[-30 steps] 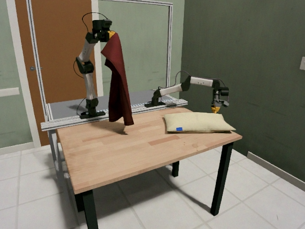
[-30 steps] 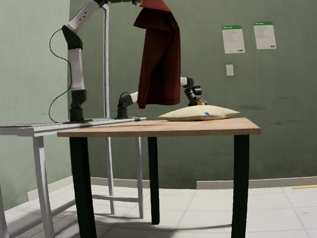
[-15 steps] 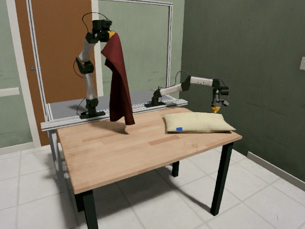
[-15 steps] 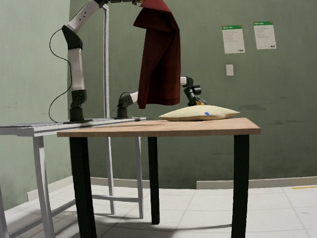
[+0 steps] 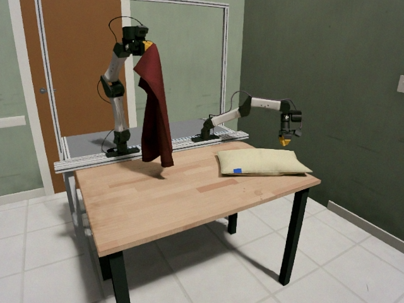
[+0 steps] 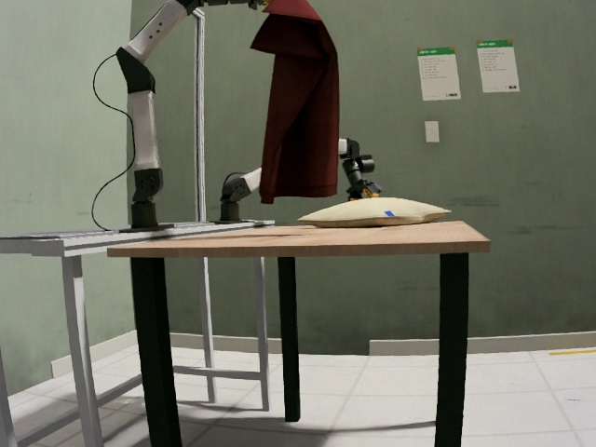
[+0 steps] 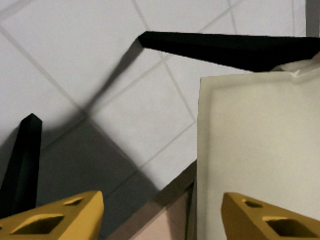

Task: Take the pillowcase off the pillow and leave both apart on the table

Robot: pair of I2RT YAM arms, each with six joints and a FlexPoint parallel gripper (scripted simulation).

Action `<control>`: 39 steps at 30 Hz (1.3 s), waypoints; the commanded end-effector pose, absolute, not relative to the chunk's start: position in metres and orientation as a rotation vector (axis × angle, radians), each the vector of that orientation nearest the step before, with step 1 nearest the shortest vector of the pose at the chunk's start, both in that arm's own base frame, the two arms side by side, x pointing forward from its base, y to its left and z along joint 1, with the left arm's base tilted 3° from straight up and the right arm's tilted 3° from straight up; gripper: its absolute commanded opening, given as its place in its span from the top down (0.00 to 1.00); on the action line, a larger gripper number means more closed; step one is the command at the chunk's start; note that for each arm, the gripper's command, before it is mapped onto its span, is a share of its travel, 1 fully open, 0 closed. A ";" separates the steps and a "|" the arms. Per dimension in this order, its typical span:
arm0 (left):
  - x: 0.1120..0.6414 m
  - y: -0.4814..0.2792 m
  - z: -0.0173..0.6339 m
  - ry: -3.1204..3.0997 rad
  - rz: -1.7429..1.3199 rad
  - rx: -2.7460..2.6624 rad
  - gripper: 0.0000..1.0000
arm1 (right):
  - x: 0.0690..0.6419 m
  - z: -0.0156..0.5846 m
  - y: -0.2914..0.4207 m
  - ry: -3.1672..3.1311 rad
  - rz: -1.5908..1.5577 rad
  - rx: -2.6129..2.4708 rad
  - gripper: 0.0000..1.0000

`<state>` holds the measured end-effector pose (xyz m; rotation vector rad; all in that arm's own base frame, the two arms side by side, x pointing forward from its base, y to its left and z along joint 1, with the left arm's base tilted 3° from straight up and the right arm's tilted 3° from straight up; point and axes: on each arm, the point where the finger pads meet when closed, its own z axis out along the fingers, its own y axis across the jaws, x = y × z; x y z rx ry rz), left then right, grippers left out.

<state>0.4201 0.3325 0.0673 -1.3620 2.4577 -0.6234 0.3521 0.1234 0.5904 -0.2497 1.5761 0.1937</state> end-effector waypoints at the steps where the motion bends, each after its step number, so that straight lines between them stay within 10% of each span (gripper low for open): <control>1: 0.409 0.341 0.071 2.445 -0.567 -1.391 0.40 | 0.360 0.584 0.127 1.591 0.192 -0.255 1.00; 39: 0.319 0.366 0.098 2.546 0.056 -1.484 0.40 | 0.360 0.584 0.127 1.591 0.192 -0.255 1.00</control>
